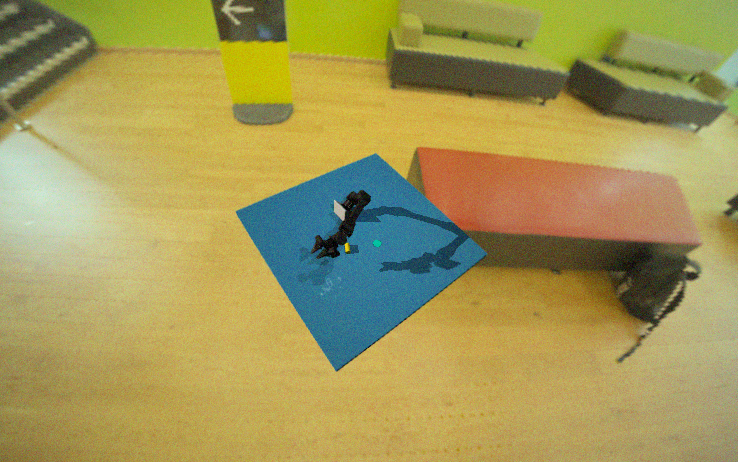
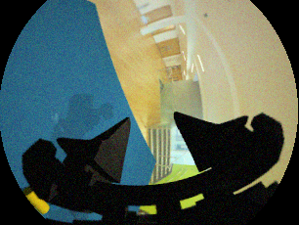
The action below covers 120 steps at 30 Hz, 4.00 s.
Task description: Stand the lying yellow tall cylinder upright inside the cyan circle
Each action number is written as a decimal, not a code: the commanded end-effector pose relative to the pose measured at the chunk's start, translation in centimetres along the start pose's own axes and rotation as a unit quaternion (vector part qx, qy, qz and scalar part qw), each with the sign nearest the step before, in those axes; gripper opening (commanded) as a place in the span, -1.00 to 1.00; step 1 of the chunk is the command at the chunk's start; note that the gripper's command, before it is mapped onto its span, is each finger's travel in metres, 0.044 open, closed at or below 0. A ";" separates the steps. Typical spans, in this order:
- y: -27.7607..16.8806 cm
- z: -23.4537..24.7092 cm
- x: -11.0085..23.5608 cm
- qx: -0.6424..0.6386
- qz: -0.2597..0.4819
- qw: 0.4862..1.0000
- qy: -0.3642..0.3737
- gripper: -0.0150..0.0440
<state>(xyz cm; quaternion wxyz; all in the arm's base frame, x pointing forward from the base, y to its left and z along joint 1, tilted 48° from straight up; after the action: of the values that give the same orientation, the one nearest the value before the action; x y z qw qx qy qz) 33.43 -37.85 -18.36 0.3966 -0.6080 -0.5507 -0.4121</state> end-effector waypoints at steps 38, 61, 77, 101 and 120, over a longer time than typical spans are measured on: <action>-6.8 24.9 13.4 -0.110 0.131 0.827 0.536 0.47; -6.1 21.6 14.5 -0.111 0.130 0.828 0.534 -0.14; -5.7 16.9 16.5 -0.111 0.131 0.828 0.534 -0.14; -4.2 15.6 21.6 -0.104 0.126 0.830 0.533 -0.14; -2.7 17.5 27.4 -0.094 0.118 0.832 0.534 -0.14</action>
<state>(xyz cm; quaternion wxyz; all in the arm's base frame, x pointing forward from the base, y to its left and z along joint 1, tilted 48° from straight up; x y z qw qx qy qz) 33.16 -12.56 0.44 0.6153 -0.3895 -0.1351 -0.6719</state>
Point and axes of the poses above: the point midway between the two fingers, 35 mm back from their tips, its own x axis back along the fingers, its own z axis across the jaws, y = z × x, the point moved 1 cm from there along x, back along the fingers, and after that the axes turned 3 degrees about x, right-handed, at the moved point
